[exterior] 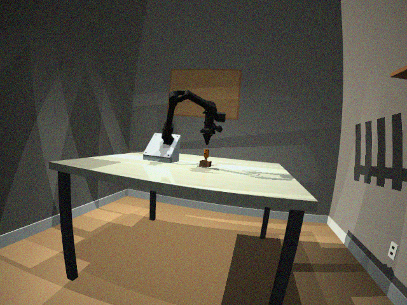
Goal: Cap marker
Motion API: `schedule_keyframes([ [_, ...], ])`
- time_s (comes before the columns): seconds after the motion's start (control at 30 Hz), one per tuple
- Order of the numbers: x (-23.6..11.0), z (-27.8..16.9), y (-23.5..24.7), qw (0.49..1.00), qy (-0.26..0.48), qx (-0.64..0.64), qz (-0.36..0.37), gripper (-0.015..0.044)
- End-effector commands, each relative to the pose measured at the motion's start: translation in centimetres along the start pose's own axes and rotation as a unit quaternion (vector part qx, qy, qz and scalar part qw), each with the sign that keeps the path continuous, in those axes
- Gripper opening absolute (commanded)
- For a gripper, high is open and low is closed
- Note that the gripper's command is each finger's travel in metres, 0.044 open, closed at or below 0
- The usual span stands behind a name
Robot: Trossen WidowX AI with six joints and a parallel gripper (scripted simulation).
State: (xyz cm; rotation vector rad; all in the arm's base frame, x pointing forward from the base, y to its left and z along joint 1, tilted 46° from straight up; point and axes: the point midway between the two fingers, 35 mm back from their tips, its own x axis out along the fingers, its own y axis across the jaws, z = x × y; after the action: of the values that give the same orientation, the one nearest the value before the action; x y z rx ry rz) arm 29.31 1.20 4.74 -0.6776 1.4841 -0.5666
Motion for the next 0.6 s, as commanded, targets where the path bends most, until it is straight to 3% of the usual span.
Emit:
schedule_keyframes([
  [0.0,0.0,0.0,0.0,1.000,-0.001,0.002,-0.001,0.0000],
  [0.57,1.5,0.0,0.0,1.000,-0.001,0.002,-0.001,0.0000],
])
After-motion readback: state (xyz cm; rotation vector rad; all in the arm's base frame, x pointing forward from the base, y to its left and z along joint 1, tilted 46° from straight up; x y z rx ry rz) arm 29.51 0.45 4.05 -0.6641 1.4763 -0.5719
